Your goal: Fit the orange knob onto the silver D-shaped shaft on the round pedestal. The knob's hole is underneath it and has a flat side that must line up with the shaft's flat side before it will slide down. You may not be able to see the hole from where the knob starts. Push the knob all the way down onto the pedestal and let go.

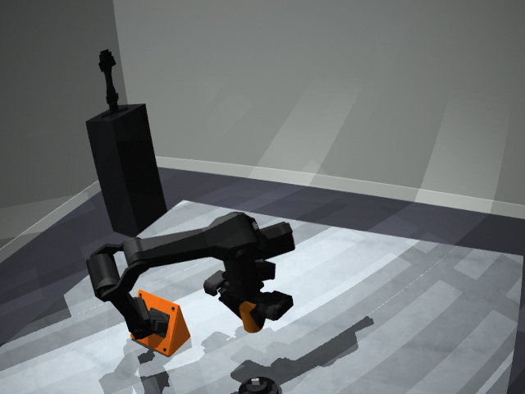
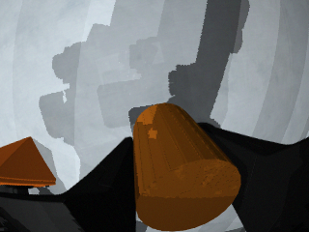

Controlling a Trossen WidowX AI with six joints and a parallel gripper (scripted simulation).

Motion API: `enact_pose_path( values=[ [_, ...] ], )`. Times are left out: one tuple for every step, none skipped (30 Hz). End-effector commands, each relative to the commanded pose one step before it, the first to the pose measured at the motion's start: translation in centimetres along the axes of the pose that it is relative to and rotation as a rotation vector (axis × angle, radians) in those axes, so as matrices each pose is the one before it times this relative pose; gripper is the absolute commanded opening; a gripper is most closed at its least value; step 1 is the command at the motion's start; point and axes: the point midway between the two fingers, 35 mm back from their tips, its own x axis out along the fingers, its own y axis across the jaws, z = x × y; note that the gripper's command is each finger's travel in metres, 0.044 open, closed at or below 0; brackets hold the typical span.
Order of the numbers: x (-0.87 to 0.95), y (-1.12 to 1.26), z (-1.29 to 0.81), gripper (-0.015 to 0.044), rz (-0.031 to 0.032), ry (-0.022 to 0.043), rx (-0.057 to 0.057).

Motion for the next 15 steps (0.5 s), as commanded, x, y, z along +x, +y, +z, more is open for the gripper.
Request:
enact_pose_path(
  values=[
    [-2.109, 0.355, -0.226, 0.0000, 0.00693, 0.00610, 0.0104],
    [-0.260, 0.053, -0.056, 0.0000, 0.00065, 0.00168, 0.0008],
    [-0.086, 0.018, -0.019, 0.0000, 0.00021, 0.00057, 0.0003],
    [0.000, 0.000, 0.000, 0.0000, 0.00000, 0.00000, 0.0000],
    [0.039, -0.012, 0.021, 0.0000, -0.00237, -0.00026, -0.0006],
    [0.028, -0.012, 0.046, 0.0000, -0.00625, -0.00041, -0.0010],
    [-0.004, -0.006, 0.067, 0.0000, -0.01008, -0.00043, -0.0011],
    [-0.043, 0.000, 0.086, 0.0000, -0.01346, -0.00040, -0.0011],
    [-0.085, 0.005, 0.104, 0.0000, -0.01686, -0.00035, -0.0010],
    [-0.126, 0.009, 0.120, 0.0000, -0.01991, -0.00032, -0.0010],
    [-0.163, 0.011, 0.132, 0.0000, -0.02234, -0.00029, -0.0009],
    [-0.193, 0.011, 0.139, 0.0000, -0.02397, -0.00028, -0.0007],
    [-0.214, 0.008, 0.142, 0.0000, -0.02469, -0.00028, -0.0006],
    [-0.224, 0.005, 0.140, 0.0000, -0.02452, -0.00028, -0.0004],
    [-0.226, 0.000, 0.135, 0.0000, -0.02386, -0.00027, -0.0003]
  ],
)
